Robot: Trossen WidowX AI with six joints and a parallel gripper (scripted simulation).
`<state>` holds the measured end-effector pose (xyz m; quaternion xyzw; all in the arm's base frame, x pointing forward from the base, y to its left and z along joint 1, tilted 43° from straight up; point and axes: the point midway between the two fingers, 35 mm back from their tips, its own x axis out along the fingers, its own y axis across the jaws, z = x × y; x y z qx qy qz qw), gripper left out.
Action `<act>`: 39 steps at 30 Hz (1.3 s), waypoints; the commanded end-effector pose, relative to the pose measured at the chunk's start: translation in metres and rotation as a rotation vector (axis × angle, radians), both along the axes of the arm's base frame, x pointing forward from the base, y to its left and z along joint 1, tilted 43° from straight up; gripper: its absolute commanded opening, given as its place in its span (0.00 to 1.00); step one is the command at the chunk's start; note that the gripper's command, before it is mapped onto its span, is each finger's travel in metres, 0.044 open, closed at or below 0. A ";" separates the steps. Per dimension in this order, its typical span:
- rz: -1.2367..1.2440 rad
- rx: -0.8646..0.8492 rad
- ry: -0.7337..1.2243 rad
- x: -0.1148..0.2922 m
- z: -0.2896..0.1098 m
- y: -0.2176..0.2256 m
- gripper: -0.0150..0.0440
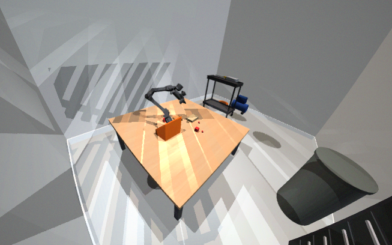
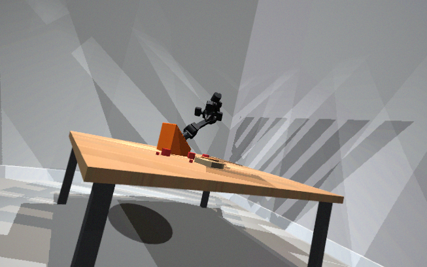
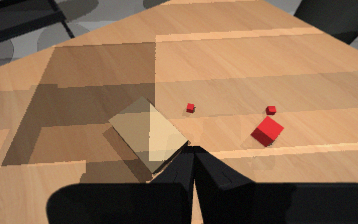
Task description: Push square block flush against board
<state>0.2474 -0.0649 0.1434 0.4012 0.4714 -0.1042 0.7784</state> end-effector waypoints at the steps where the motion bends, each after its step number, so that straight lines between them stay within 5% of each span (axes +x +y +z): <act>1: 0.117 0.061 0.053 -0.006 -0.020 0.031 0.25; 23: 0.736 0.329 0.315 -0.101 -0.084 0.172 0.25; 39: 0.752 0.339 0.323 -0.111 -0.125 0.212 0.25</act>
